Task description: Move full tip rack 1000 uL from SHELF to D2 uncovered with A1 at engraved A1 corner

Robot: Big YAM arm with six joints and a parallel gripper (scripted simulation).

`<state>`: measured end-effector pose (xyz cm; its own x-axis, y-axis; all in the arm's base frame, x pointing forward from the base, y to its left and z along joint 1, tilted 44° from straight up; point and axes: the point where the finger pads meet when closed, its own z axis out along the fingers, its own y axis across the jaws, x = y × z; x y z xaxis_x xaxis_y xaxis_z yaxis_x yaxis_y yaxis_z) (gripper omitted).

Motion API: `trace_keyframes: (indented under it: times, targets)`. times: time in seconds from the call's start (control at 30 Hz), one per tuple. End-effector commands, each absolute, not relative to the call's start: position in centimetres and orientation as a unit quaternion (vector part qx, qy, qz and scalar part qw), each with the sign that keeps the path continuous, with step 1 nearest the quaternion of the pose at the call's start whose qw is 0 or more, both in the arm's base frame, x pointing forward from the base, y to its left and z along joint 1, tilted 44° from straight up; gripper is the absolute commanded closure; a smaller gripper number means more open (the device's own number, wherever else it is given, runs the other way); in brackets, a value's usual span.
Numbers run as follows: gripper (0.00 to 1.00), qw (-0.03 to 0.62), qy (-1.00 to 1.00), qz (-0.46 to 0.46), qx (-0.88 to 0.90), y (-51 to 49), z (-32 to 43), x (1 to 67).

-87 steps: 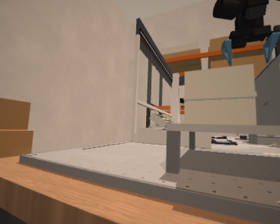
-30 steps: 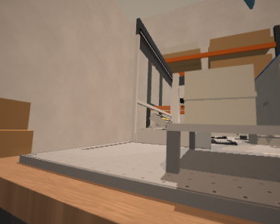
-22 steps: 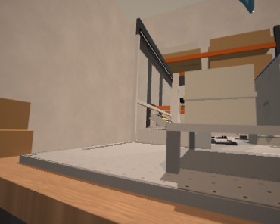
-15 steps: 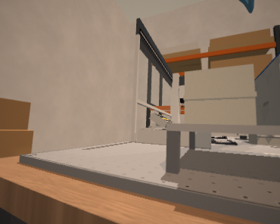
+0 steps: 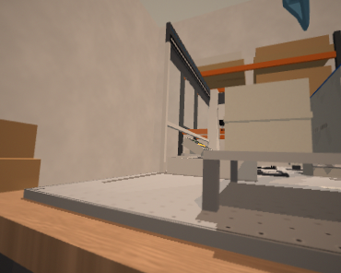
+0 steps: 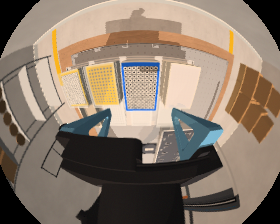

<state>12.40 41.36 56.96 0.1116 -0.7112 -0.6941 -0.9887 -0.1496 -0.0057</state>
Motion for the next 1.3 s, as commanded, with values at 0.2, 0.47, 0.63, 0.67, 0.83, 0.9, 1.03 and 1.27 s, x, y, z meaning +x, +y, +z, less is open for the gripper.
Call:
trace_keyframes:
  times: [0.2, 0.47, 0.63, 0.67, 0.83, 0.9, 1.03, 1.27]
  targets:
    - [0.0, 0.263, 0.596, 0.291, -0.7, 41.7, 57.5, 11.5]
    - [0.0, 0.26, 0.598, 0.29, -0.701, 42.8, 56.4, 11.5]
    - [0.0, 0.256, 0.599, 0.289, -0.701, 43.8, 55.4, 11.6]
    - [0.0, 0.255, 0.6, 0.288, -0.702, 44.0, 55.2, 11.6]
    - [0.0, 0.253, 0.601, 0.288, -0.702, 44.5, 54.7, 11.6]
    - [0.0, 0.251, 0.601, 0.287, -0.702, 44.9, 54.3, 11.6]
    - [0.0, 0.251, 0.601, 0.287, -0.702, 45.3, 53.8, 11.6]
    - [0.0, 0.251, 0.601, 0.287, -0.702, 46.2, 52.9, 11.4]
